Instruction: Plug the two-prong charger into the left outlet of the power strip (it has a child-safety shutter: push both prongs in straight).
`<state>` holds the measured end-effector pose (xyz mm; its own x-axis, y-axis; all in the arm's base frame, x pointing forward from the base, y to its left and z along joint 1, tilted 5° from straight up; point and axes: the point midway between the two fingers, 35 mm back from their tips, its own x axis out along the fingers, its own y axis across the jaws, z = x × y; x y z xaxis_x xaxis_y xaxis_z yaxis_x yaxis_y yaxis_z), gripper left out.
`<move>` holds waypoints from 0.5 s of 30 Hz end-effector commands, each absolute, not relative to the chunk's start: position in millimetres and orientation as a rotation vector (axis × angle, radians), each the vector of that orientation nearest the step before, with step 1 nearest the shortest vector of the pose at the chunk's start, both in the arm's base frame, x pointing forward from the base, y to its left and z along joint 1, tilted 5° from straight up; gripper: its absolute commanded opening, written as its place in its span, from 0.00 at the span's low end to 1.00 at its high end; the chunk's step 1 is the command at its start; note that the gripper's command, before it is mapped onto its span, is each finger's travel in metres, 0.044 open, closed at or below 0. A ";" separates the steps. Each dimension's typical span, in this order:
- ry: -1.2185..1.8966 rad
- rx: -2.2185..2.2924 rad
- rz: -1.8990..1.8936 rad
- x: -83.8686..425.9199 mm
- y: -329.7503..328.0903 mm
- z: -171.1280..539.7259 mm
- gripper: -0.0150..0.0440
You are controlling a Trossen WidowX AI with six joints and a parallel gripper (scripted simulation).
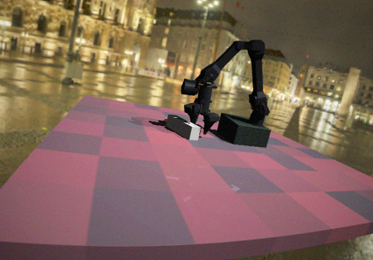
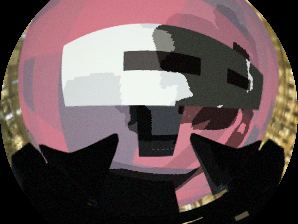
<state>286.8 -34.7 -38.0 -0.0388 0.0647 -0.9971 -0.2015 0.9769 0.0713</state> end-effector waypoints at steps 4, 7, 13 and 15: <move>1.599 -0.107 0.219 276.1 -36.9 -39.1 1.00; 1.600 -0.107 0.219 272.5 -37.7 -39.2 1.00; 1.600 -0.107 0.219 265.2 -39.3 -39.5 1.00; 1.600 -0.107 0.219 262.8 -39.7 -39.6 1.00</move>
<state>268.9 -38.6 -38.6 -0.0399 0.0661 -0.9970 -0.2015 0.9768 0.0729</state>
